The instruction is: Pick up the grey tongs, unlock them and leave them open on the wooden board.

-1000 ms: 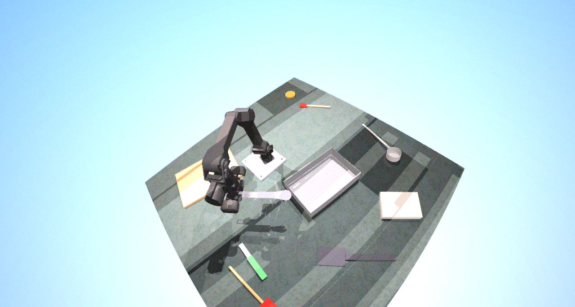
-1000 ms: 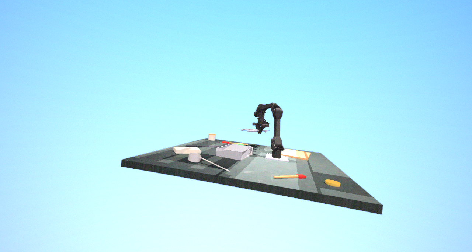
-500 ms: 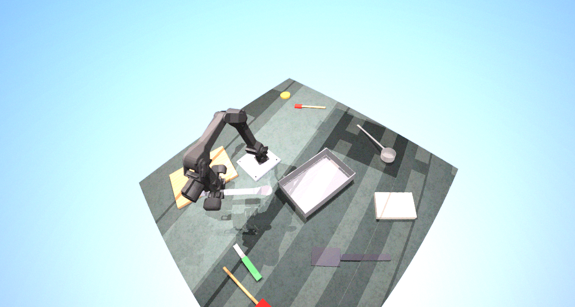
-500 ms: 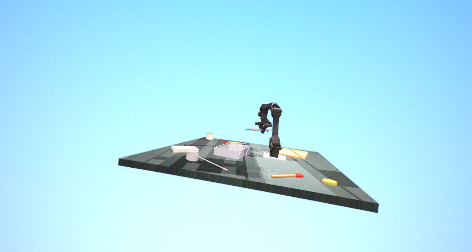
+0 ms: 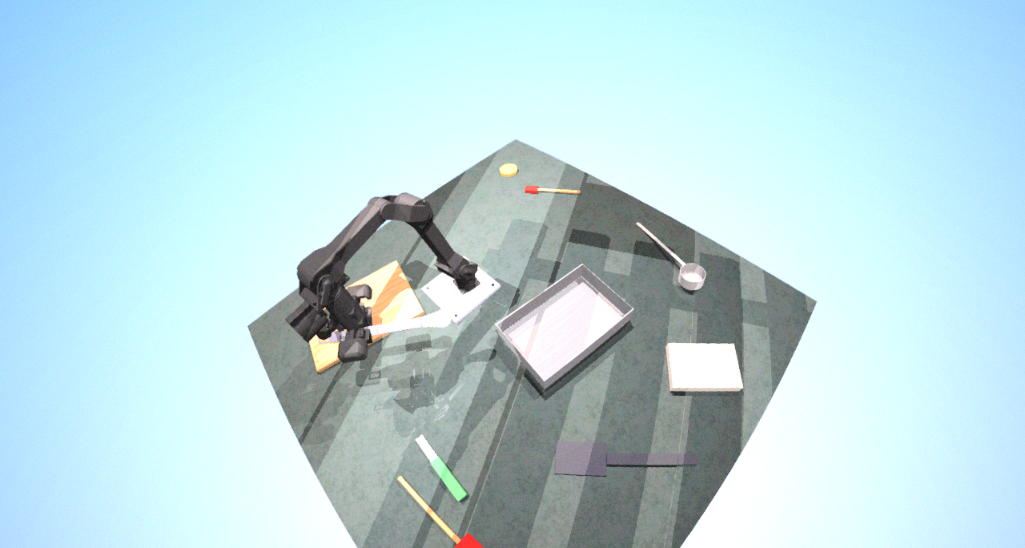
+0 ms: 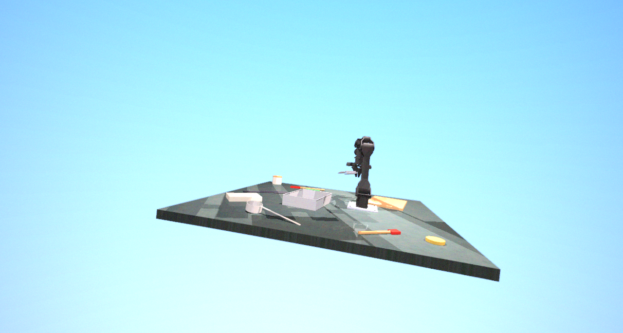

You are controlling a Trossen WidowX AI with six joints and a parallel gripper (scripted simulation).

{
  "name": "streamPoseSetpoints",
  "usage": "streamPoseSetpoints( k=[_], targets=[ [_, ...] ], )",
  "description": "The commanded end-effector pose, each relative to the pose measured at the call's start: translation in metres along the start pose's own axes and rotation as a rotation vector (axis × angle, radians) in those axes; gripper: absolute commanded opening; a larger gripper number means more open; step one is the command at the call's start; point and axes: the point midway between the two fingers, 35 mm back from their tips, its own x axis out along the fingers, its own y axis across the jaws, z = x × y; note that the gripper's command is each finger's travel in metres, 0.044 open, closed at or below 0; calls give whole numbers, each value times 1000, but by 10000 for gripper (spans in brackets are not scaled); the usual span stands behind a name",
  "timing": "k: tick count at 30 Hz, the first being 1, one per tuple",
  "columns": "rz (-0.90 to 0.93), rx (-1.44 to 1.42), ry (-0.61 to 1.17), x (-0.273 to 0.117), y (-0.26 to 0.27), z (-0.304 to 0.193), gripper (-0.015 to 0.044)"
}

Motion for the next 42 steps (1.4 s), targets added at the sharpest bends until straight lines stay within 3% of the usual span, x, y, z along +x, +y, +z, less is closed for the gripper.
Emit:
streamPoseSetpoints(
  k=[1,25,42],
  targets=[
    [-4,-39,-4,0,-14,18,-150],
    [-19,-284,-10,-2,-124,97,-150],
    [-29,-399,-8,-4,-190,118,-150]
  ],
)
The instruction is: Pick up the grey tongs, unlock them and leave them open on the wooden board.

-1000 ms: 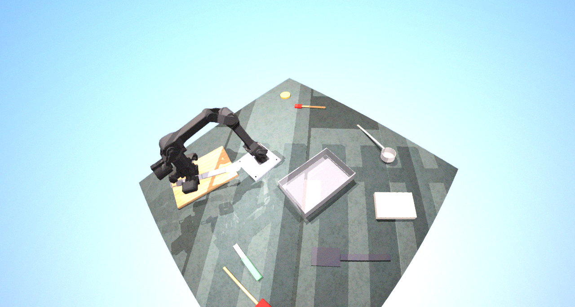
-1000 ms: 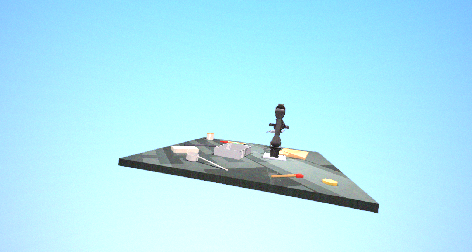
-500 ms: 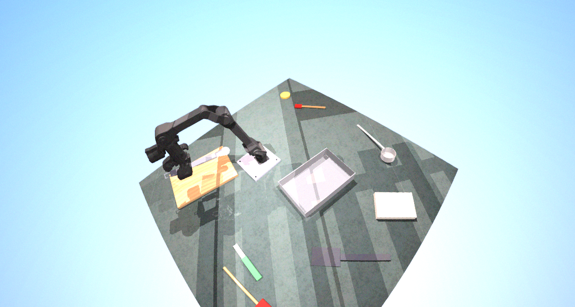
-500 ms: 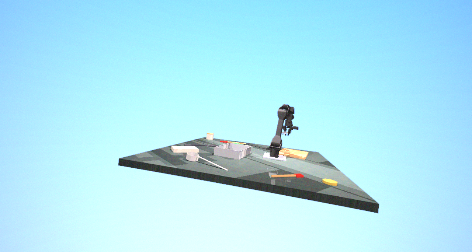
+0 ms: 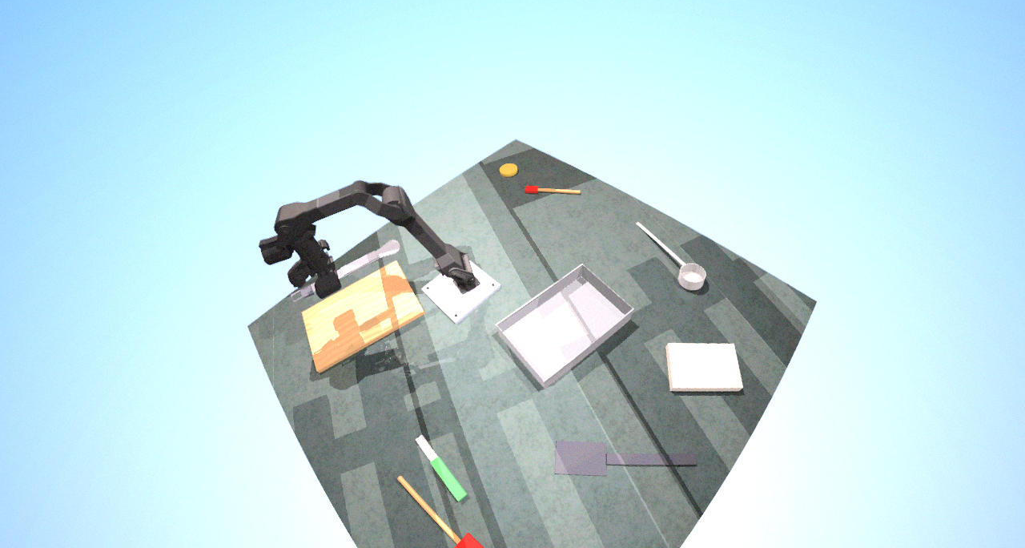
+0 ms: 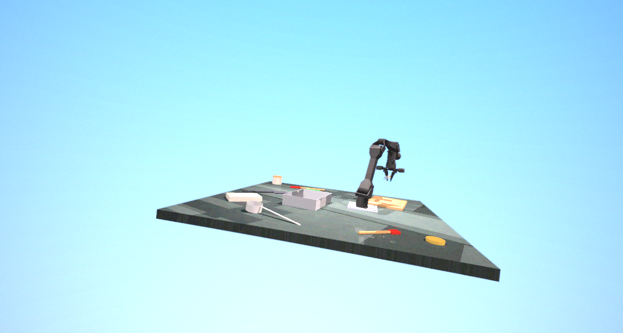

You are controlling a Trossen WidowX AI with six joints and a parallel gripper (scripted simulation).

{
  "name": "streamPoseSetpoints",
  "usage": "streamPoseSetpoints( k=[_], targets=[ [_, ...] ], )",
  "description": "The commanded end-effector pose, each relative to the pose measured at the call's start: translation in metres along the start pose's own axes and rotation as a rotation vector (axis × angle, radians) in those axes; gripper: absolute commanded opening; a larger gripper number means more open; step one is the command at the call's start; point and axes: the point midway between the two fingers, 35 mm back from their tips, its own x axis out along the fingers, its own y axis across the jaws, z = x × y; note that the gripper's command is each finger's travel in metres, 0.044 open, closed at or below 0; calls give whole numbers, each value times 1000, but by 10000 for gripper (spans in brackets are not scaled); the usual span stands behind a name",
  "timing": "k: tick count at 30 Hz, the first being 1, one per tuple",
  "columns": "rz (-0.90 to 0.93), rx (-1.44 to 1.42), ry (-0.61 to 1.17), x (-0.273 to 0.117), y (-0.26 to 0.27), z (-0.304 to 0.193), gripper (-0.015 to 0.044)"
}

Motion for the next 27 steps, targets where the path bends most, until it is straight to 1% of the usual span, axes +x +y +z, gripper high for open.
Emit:
streamPoseSetpoints(
  k=[1,9,27],
  targets=[
    [-1,-16,0,0,-3,0,-150],
    [4,-7,-33,-1,-3,1,-150],
    [43,59,-400,-17,-9,6,-150]
  ],
)
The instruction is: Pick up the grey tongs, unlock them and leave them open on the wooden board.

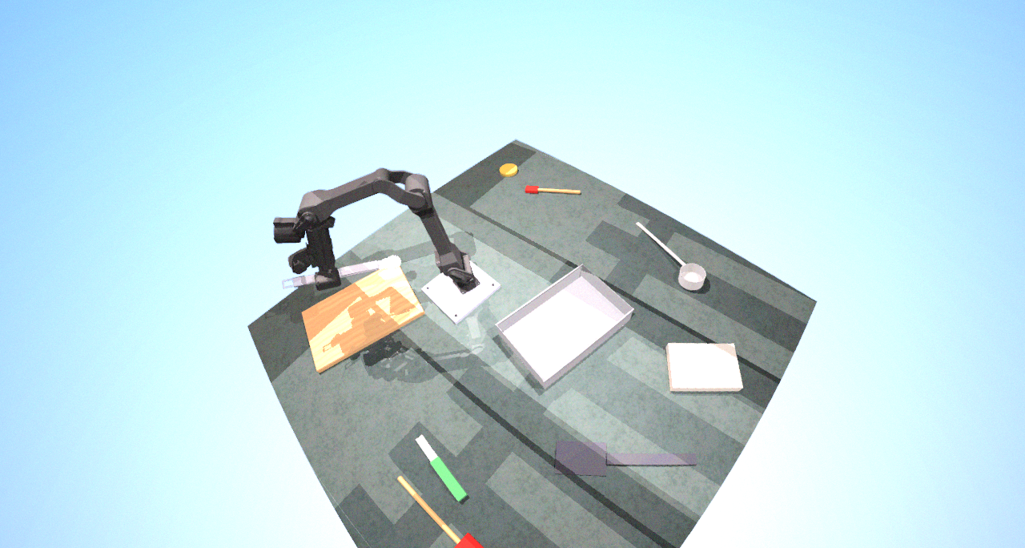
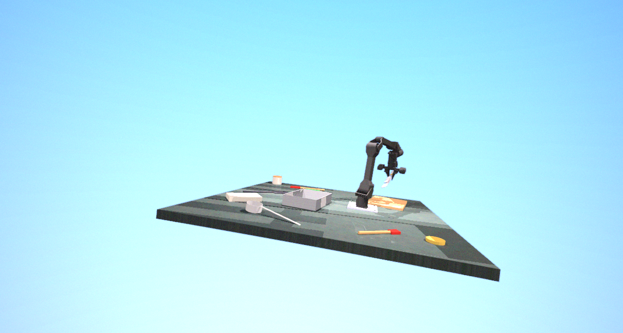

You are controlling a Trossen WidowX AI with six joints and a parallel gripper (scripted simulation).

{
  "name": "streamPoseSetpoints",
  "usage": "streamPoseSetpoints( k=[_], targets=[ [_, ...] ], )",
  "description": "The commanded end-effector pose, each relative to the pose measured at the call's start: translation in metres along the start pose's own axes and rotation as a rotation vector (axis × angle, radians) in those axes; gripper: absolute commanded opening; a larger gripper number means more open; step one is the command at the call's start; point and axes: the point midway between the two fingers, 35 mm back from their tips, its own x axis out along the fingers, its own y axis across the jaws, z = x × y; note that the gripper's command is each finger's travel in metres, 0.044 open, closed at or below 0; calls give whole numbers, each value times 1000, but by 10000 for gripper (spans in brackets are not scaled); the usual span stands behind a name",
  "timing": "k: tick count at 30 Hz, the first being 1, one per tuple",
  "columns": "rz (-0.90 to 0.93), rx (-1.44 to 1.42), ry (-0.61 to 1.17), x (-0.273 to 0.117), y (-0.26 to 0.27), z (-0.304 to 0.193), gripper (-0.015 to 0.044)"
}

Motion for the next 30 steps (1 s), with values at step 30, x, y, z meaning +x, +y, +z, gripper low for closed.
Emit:
streamPoseSetpoints(
  k=[30],
  targets=[
    [17,-19,-687,-53,0,-3,-150]
  ],
)
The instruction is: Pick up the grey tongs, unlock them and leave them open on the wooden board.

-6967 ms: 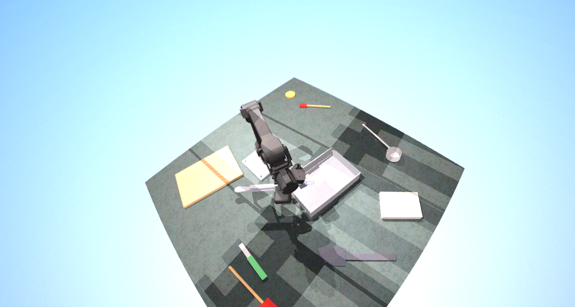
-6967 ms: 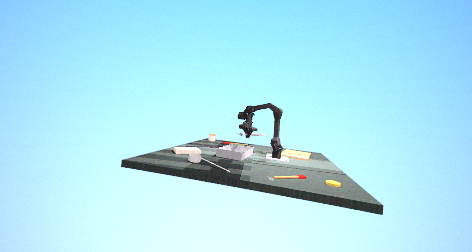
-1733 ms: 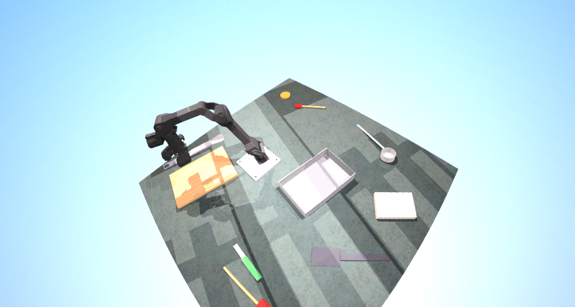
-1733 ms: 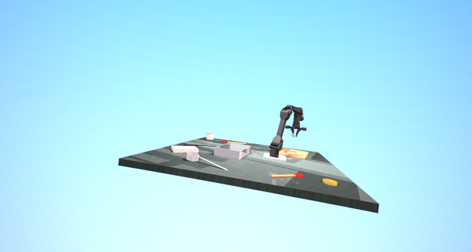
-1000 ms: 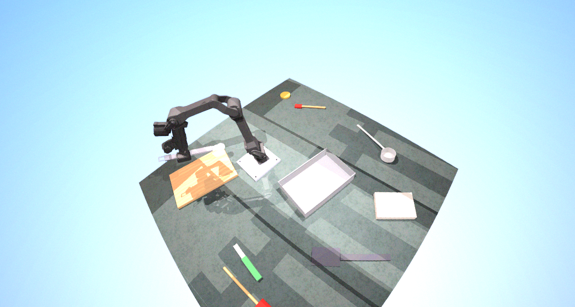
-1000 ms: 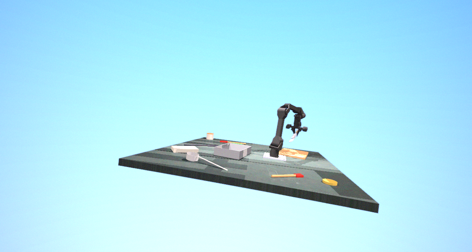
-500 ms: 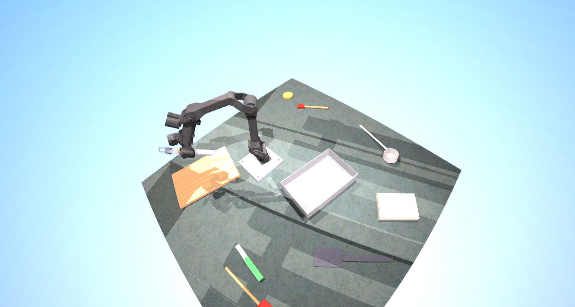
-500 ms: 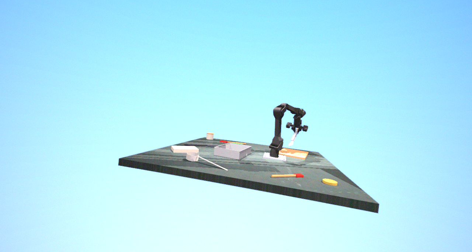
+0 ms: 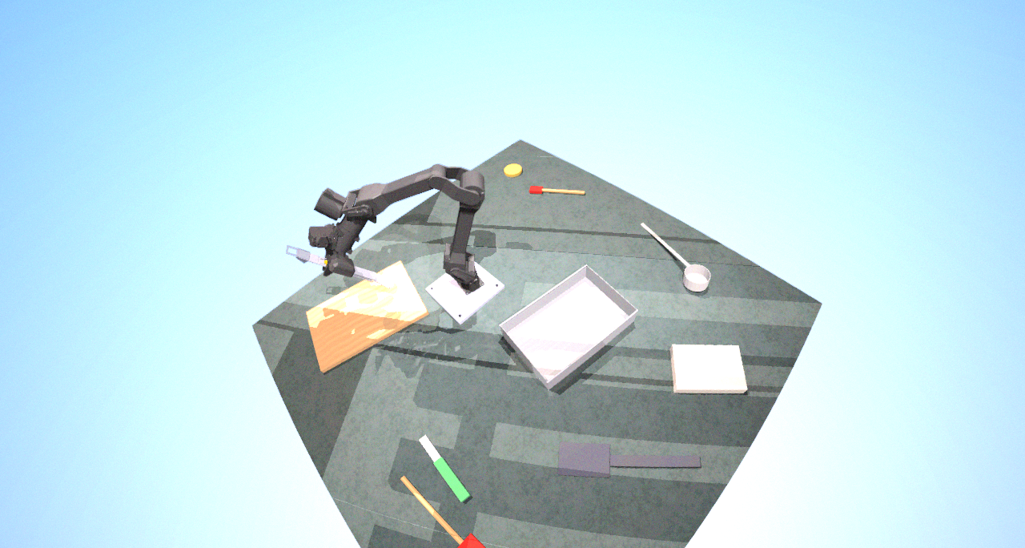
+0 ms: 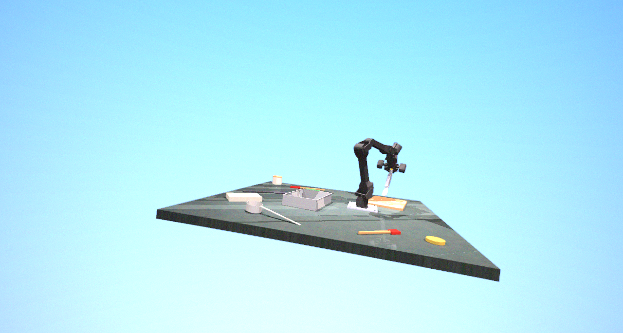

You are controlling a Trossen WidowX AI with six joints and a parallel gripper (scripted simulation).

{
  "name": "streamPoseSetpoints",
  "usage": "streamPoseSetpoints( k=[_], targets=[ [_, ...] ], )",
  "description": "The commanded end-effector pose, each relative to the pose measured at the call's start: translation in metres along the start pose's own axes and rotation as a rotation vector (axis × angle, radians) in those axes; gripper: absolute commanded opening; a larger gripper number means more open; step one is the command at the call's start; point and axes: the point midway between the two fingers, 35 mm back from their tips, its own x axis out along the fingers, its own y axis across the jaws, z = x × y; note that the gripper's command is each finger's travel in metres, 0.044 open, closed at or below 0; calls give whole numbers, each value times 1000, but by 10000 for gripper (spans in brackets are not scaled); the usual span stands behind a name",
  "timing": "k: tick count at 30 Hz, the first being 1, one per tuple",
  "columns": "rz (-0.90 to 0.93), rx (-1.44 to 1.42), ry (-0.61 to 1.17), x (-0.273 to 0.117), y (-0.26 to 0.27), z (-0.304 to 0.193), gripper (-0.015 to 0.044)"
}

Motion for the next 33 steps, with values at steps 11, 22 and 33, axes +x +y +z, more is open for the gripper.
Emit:
streamPoseSetpoints(
  k=[11,22,33],
  targets=[
    [3,-70,-266,-30,8,6,-150],
    [3,-74,-276,-31,8,6,-150],
    [3,-74,-276,-31,8,6,-150]
  ],
)
